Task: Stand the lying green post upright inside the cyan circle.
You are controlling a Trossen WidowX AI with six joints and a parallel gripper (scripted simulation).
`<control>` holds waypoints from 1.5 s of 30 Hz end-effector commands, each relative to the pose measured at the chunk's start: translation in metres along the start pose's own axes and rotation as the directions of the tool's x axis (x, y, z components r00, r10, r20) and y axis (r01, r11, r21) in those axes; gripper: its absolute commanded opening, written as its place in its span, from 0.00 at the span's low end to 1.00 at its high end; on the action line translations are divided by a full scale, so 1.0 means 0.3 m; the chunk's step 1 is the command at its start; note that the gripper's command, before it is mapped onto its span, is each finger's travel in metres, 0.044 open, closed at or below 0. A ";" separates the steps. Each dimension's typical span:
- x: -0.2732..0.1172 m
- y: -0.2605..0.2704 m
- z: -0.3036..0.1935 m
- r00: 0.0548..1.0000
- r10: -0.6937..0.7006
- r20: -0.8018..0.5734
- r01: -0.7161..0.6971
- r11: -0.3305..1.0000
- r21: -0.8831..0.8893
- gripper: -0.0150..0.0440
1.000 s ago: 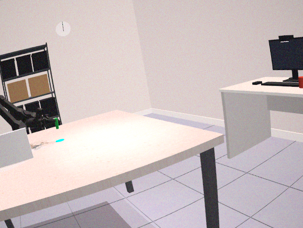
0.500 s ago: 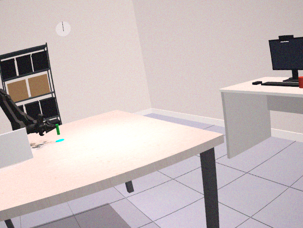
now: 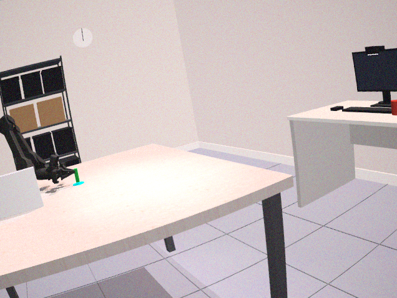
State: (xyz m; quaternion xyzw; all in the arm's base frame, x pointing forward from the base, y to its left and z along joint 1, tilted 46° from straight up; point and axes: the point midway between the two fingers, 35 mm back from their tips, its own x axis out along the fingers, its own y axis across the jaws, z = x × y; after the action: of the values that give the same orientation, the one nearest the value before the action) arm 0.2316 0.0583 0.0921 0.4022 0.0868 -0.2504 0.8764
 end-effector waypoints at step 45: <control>-0.008 0.016 0.186 1.000 -0.009 0.000 0.009 1.000 0.010 0.93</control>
State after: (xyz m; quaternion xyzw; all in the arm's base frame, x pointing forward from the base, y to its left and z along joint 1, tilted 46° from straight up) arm 0.2310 0.0268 0.1257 0.4069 0.0866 -0.2575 0.8721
